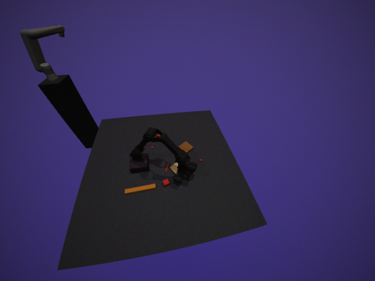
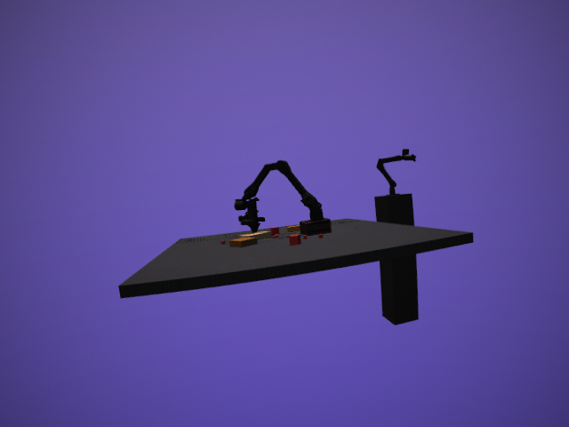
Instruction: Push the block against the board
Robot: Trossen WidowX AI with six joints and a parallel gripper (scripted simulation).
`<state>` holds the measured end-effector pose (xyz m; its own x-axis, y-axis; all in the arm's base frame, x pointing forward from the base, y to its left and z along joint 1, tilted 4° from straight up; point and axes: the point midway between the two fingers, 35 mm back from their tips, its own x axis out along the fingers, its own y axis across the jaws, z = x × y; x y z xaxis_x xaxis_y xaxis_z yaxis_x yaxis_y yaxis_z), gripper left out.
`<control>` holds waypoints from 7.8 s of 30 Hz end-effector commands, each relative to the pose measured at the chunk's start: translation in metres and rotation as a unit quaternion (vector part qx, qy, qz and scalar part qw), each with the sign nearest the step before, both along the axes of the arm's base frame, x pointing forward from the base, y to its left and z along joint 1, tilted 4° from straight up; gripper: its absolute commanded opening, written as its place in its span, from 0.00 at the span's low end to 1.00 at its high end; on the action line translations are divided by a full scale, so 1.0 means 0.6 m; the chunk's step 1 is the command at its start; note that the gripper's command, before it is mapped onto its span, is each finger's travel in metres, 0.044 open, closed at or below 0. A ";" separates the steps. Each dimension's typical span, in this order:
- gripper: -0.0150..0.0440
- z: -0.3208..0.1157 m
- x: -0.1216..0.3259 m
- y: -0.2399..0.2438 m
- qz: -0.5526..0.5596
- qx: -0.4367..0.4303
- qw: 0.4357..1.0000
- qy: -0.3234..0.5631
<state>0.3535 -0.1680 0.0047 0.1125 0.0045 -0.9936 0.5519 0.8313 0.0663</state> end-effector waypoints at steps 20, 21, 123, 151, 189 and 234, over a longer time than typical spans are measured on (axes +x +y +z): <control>0.25 -0.001 0.037 -0.024 -0.001 0.002 1.000 0.005; 0.25 -0.001 0.040 -0.026 -0.001 0.002 1.000 0.005; 0.25 -0.016 -0.077 0.071 0.568 -0.056 0.821 0.001; 0.25 -0.009 -0.018 0.117 0.568 -0.056 0.821 -0.001; 0.25 -0.012 -0.040 0.105 0.568 -0.056 0.821 0.000; 0.25 0.105 0.082 0.097 0.177 -0.017 0.984 -0.001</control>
<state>0.3940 -0.1108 0.0667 0.1122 0.0113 -0.9936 0.1437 0.9892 0.0275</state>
